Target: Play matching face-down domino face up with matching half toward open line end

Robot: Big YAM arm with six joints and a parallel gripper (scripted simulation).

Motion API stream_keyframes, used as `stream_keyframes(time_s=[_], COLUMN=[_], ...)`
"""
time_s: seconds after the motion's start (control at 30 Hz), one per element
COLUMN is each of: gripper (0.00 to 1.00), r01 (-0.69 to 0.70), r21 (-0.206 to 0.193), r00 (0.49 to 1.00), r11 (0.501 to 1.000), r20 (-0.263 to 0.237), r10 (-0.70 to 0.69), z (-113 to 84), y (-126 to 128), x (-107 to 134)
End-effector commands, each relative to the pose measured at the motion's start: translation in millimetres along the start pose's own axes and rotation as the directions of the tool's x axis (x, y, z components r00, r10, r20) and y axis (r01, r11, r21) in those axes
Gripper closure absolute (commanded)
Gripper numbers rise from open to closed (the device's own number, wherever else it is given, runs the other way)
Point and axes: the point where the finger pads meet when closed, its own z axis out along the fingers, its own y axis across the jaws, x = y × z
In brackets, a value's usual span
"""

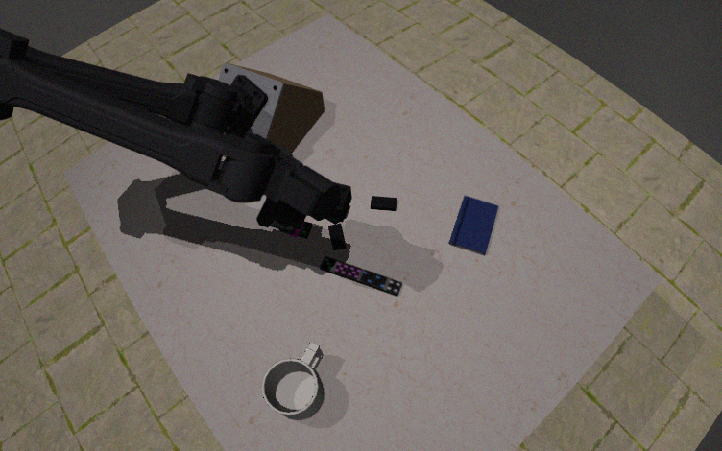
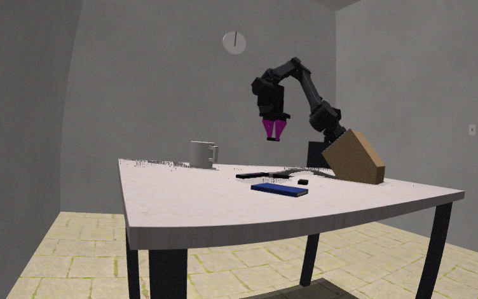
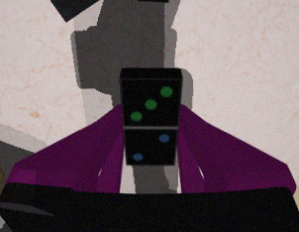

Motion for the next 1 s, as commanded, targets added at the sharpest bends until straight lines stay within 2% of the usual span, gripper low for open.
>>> stream_keyframes(time_s=[0.0,0.43,0.47,0.77,0.97], gripper=[0.78,0.78,0.78,0.78,0.78], r01=[-0.027,-0.067,-0.039,-0.084,-0.084], r21=[0.006,0.012,0.007,0.014,0.014], r00=[1.0,0.998,0.999,0.996,0.996], r11=[1.0,0.998,0.999,0.996,0.996], r20=[0.008,0.011,0.001,0.012,0.012], r10=[0.027,0.067,0.039,0.084,0.084], z=[-0.9,0.1,3.4,35.4,35.4], y=[-1.1,-1.1,-0.2,-1.4,-1.4], x=[-0.3,1.6,1.1,1.4,1.4])
